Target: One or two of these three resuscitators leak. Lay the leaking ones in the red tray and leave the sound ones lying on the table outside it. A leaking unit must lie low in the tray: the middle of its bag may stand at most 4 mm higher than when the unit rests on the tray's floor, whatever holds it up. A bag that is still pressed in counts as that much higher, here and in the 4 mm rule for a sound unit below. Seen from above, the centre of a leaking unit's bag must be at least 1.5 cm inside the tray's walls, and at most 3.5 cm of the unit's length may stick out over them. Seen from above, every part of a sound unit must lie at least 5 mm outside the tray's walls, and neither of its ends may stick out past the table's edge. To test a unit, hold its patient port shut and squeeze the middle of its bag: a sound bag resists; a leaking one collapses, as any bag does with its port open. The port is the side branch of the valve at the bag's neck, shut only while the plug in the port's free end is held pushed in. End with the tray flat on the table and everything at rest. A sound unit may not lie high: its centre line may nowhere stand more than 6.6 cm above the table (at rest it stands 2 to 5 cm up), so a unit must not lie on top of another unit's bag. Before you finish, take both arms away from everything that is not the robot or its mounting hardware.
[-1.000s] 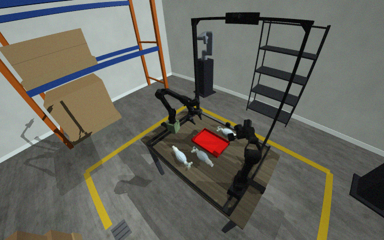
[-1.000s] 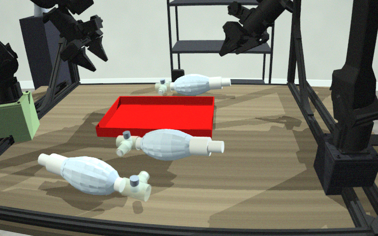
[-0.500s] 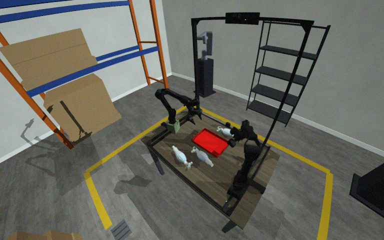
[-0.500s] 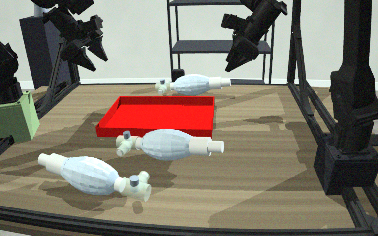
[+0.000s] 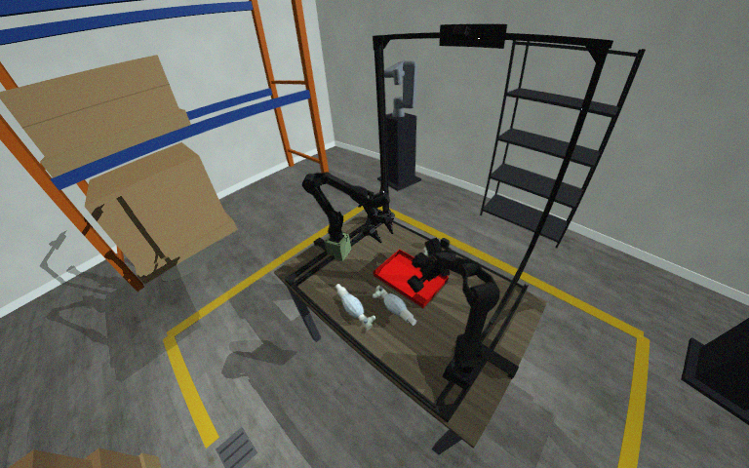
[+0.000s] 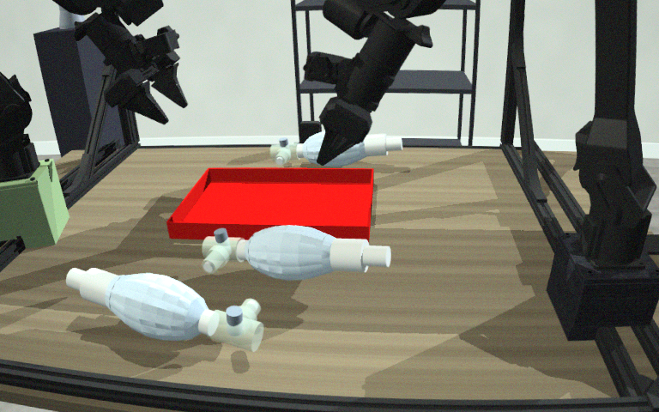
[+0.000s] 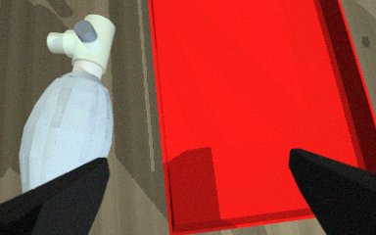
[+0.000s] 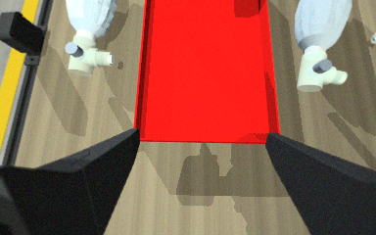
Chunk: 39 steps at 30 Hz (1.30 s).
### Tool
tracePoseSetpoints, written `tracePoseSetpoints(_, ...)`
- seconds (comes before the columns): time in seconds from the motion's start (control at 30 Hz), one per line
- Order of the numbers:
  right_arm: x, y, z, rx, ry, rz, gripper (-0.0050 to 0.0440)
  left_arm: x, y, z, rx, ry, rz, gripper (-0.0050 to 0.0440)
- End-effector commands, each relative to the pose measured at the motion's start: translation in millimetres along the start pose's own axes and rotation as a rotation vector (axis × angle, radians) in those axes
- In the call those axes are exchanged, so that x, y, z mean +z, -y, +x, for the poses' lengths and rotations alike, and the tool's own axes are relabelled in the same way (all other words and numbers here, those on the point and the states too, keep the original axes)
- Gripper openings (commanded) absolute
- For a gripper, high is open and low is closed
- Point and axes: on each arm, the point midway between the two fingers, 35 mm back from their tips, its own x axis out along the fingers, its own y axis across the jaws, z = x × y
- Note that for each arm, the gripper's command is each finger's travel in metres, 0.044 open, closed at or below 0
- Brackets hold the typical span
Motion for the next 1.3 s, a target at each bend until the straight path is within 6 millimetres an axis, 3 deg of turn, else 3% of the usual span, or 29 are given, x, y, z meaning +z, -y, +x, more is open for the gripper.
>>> tracePoseSetpoints(0.0, 0, 0, 0, 0.000, 0.000, 0.001, 0.0409, -2, 0, 2, -0.020, -0.005, 0.025, 0.0440)
tracePoseSetpoints(0.03, 0, 0, 0, 0.000, 0.000, 0.001, 0.0409, -2, 0, 2, -0.020, -0.005, 0.025, 0.0440)
tracePoseSetpoints(0.4, 0, 0, 0, 0.000, -0.001, -0.001, 0.0409, 35, -117, 33, -0.071, 0.079, 0.115, 0.0440)
tracePoseSetpoints(0.6, 0, 0, 0, 0.000, -0.001, -0.001, 0.0409, 35, -117, 33, -0.071, 0.079, 0.115, 0.0440)
tracePoseSetpoints(0.8, 36, 37, 44, -0.037, -0.019, 0.054, 0.0409, 38, -118, 32, -0.061, 0.082, 0.099, 0.0440)
tracePoseSetpoints(0.97, 60, 85, 80, -0.064, -0.014, 0.095, 0.0409, 38, -118, 32, -0.061, 0.082, 0.099, 0.0440)
tracePoseSetpoints(1.17, 60, 85, 80, -0.064, -0.014, 0.095, 0.0409, 38, -118, 32, -0.061, 0.082, 0.099, 0.0440)
tracePoseSetpoints(1.27, 67, 113, 93, -0.078, -0.007, 0.115, 0.0409, 39, -117, 32, -0.063, 0.083, 0.102, 0.0440)
